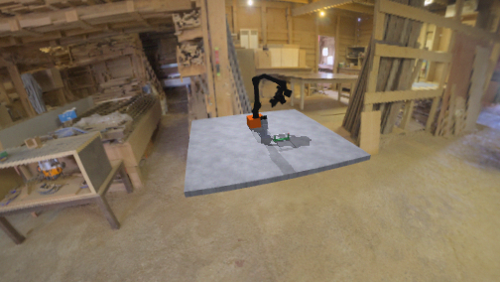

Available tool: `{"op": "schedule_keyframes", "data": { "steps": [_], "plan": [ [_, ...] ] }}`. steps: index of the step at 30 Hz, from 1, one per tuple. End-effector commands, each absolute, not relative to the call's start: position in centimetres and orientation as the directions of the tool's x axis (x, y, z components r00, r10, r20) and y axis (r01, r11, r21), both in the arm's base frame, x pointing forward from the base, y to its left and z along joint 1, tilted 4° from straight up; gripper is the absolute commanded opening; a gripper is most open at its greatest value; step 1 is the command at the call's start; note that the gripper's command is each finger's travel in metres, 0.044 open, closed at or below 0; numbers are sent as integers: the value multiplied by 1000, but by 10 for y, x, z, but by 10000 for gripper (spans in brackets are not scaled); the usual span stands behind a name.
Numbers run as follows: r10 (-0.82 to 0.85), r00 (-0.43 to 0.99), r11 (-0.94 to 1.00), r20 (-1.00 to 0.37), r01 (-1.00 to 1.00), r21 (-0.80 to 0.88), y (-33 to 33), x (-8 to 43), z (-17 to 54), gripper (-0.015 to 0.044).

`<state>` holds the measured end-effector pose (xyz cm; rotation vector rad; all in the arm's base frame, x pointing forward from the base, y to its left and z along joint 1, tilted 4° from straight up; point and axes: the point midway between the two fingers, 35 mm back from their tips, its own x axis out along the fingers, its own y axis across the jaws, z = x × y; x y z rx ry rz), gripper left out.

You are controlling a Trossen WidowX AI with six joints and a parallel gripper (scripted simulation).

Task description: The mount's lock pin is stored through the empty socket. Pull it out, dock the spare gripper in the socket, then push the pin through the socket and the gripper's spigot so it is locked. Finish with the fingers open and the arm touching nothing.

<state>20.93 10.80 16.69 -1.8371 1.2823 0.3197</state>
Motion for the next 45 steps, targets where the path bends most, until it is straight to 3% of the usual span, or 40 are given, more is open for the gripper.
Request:
{"op": "schedule_keyframes", "data": {
  "steps": [1,11,17,27,45],
  "plan": [
    [-639,410,-87,-651,-879,-468,114,215,163,180],
    [-485,84,60,-870,-990,-129,108,318,117,180],
    [-312,5,72,-950,-997,-29,74,389,88,180],
    [-307,4,71,-952,-997,-27,76,395,85,180],
    [-307,4,71,-952,-997,-27,75,395,8,180]
  ]
}}
